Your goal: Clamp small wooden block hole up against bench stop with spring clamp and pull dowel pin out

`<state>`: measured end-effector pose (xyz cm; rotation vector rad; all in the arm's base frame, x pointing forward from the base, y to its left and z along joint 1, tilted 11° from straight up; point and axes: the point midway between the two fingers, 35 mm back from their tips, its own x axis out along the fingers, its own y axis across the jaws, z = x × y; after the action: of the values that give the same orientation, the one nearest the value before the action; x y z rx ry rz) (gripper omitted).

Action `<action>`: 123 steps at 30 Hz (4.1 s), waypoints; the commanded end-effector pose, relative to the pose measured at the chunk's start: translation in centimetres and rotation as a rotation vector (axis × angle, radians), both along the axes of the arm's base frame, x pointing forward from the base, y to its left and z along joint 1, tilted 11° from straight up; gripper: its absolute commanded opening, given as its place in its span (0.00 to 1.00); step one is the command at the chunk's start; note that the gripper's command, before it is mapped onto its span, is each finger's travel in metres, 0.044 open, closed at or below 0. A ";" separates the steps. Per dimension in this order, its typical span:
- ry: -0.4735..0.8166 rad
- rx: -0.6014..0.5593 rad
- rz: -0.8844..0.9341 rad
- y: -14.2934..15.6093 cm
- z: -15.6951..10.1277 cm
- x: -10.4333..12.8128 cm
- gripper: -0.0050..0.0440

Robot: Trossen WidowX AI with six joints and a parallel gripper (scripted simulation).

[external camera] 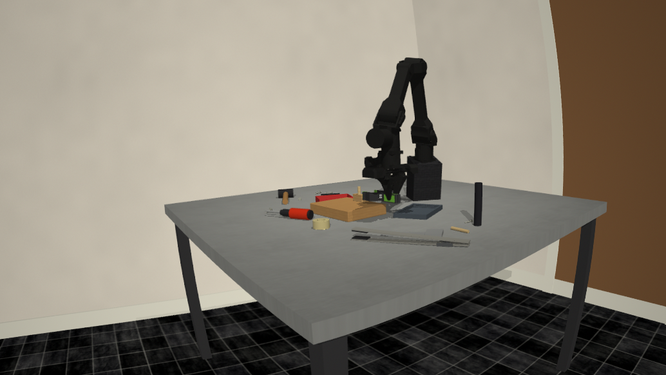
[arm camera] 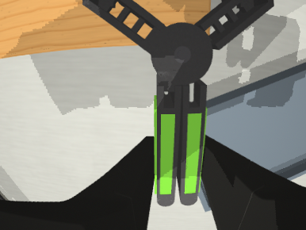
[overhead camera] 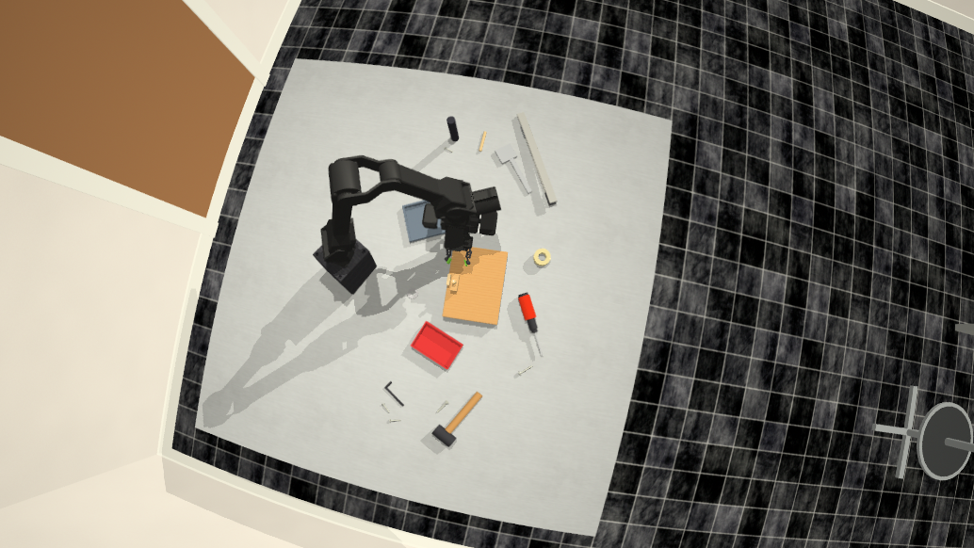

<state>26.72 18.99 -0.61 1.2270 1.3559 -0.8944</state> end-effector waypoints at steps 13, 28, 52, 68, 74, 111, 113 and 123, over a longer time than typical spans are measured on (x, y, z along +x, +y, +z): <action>0.014 -0.008 -0.004 -0.1 -1.0 -0.3 0.10; 0.020 -0.011 -0.010 -0.8 -1.1 -0.1 0.10; 0.022 -0.012 -0.013 -2.2 -1.3 0.2 0.10; 0.021 -0.012 -0.015 -3.3 -1.5 0.4 0.10; 0.021 -0.012 -0.016 -3.7 -1.6 0.5 0.10; 0.021 -0.012 -0.017 -4.4 -1.7 1.3 0.10; 0.021 -0.012 -0.017 -4.4 -1.7 1.3 0.10; 0.021 -0.012 -0.017 -4.4 -1.7 1.3 0.10</action>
<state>27.76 14.41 -2.34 1.2243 1.3564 -0.9425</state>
